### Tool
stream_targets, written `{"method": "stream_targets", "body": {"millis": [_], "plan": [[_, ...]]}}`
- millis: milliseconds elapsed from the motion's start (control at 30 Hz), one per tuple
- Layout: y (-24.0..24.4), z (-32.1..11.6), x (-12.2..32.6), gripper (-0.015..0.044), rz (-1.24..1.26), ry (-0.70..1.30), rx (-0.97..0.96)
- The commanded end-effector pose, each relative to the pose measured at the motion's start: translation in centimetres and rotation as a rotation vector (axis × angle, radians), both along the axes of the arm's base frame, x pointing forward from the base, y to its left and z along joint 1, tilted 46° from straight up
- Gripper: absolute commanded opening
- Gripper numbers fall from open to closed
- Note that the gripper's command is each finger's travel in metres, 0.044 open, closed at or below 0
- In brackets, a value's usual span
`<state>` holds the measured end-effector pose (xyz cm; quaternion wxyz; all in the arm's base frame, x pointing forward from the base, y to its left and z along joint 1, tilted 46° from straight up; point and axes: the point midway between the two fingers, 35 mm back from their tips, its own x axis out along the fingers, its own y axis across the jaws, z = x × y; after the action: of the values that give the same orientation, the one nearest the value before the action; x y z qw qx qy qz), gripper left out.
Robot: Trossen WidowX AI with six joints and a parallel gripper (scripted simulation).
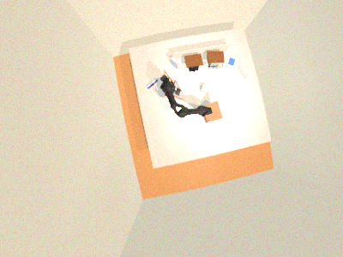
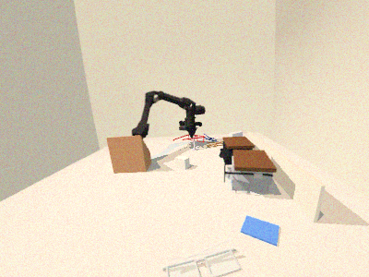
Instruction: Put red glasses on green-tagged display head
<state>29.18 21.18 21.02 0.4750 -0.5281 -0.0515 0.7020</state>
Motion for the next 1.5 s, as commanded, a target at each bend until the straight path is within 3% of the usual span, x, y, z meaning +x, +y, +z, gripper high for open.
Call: {"method": "stream_targets", "body": {"millis": [0,1467], "plan": [[0.4,0.3,-0.1,0.0000,0.002,0.001,-0.001],[2.8,2.9,-2.1,0.0000,0.002,0.001,0.002]]}}
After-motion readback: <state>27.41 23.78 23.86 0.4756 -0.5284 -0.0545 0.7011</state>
